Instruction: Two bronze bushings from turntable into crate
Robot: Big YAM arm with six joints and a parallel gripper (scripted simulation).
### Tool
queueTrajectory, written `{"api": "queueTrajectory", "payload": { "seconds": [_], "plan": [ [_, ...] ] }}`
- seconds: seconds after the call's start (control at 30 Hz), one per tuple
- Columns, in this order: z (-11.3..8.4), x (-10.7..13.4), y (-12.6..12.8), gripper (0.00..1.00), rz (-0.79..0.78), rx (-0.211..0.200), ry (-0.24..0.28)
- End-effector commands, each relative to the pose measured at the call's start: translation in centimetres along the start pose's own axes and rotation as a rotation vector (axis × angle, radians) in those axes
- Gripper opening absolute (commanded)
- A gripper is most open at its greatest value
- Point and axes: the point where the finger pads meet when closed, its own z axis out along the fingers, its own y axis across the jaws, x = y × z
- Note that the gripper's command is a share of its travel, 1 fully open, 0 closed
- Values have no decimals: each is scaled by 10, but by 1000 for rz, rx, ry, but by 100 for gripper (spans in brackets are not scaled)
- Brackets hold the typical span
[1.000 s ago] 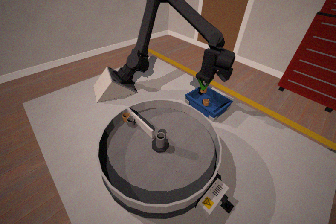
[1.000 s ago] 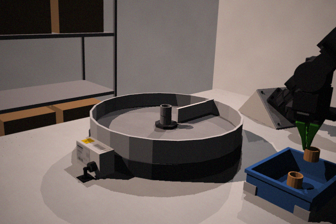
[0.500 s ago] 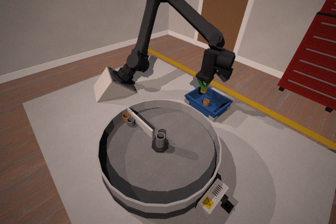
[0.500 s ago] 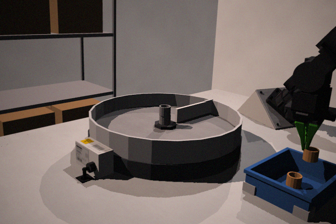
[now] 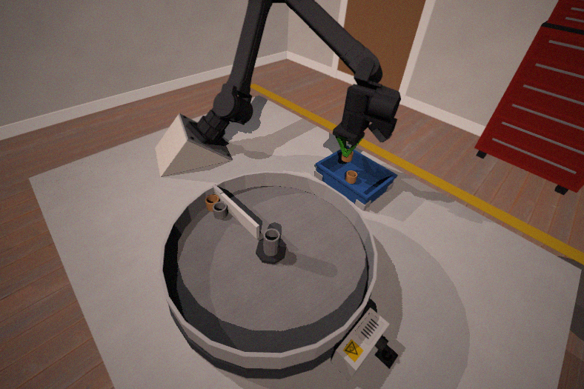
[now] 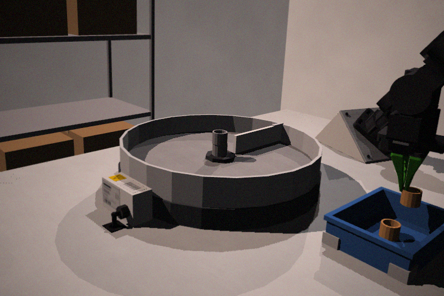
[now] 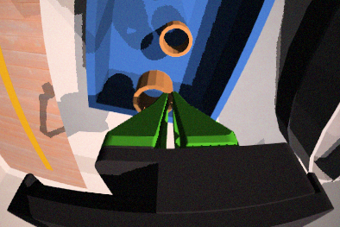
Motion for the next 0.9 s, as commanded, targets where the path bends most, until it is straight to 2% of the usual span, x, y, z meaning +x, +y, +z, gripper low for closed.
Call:
{"api": "queueTrajectory", "payload": {
  "seconds": [0.0,0.87],
  "plan": [
    [1,7,3,0,-7,0,-14],
    [1,8,1,0,0,1,-14]
  ]
}}
